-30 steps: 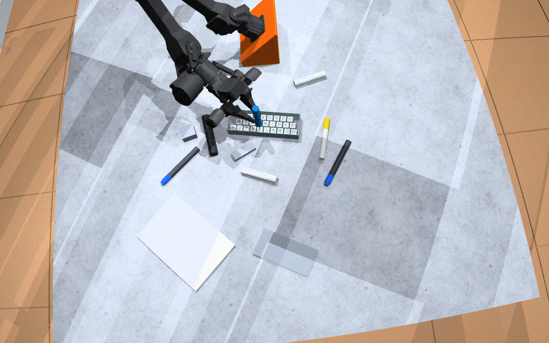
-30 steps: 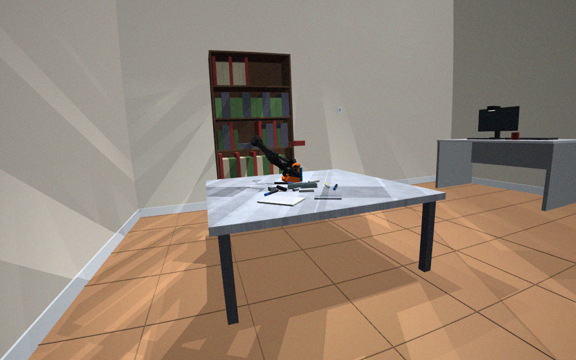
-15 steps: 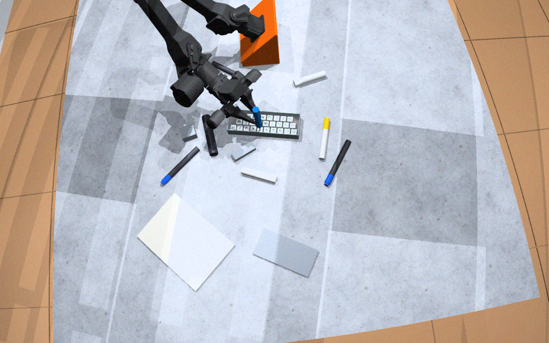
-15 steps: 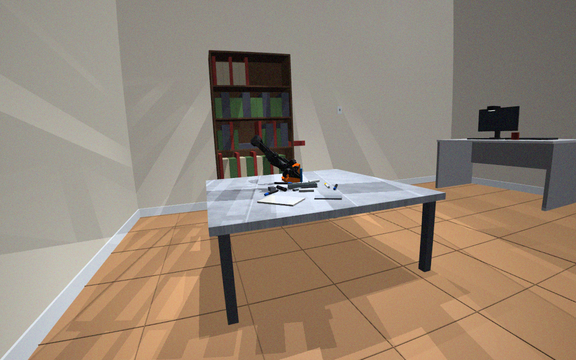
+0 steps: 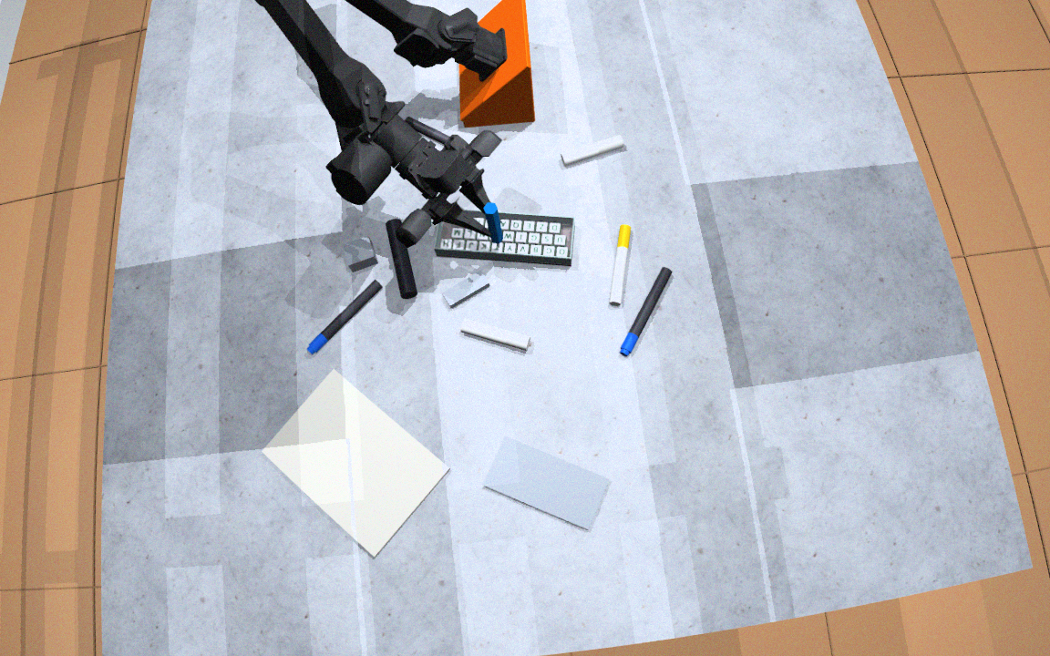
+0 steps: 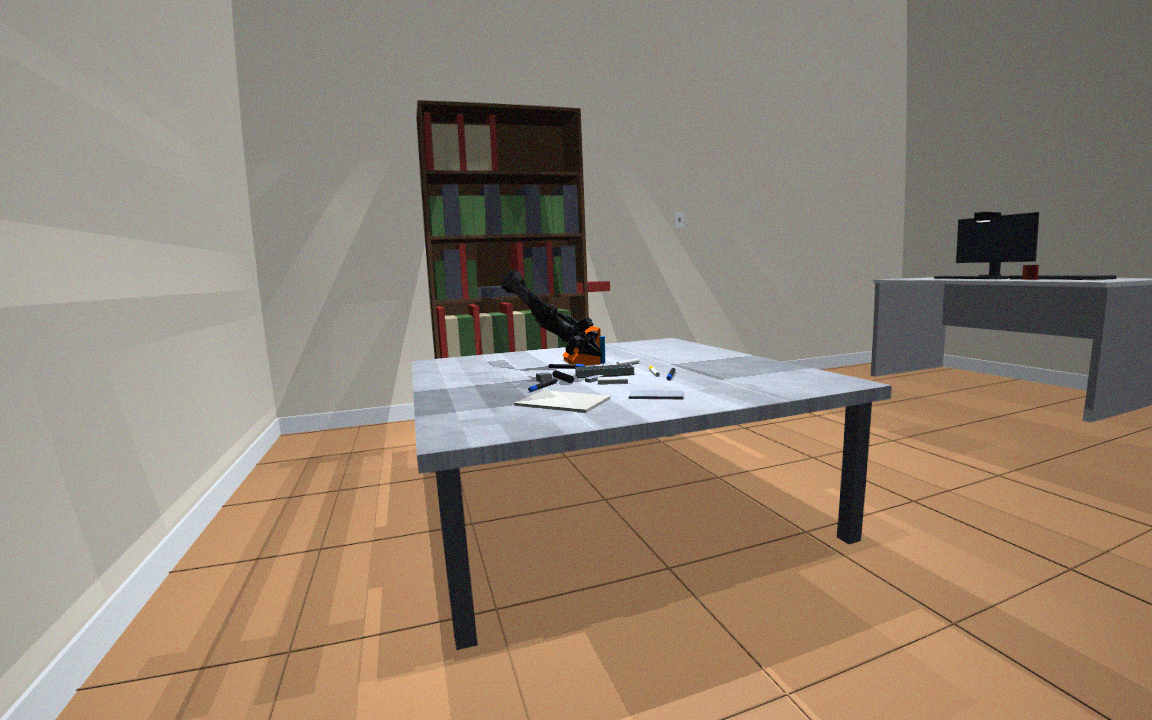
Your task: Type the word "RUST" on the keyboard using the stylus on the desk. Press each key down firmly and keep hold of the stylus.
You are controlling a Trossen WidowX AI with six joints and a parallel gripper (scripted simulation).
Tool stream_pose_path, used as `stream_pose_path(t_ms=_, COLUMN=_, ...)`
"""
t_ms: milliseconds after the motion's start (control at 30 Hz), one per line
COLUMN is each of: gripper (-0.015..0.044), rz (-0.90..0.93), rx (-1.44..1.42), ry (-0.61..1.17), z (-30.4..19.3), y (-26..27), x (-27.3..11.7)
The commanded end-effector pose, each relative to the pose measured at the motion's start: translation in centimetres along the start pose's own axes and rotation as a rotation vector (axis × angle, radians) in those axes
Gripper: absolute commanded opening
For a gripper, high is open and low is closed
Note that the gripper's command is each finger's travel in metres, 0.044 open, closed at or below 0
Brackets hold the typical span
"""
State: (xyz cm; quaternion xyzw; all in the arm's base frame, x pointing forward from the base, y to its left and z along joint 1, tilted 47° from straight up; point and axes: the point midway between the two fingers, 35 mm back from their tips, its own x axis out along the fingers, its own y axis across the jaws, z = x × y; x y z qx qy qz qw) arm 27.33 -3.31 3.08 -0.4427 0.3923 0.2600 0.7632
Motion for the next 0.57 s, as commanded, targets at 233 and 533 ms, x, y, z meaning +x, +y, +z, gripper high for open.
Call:
stream_pose_path(t_ms=233, gripper=0.0081, rz=-0.004, rx=-0.002, ry=-0.009, z=3.0, y=-0.1, x=-1.7)
stream_pose_path(t_ms=533, gripper=0.0081, rz=-0.004, rx=-0.002, ry=-0.009, z=3.0, y=-0.1, x=-1.7)
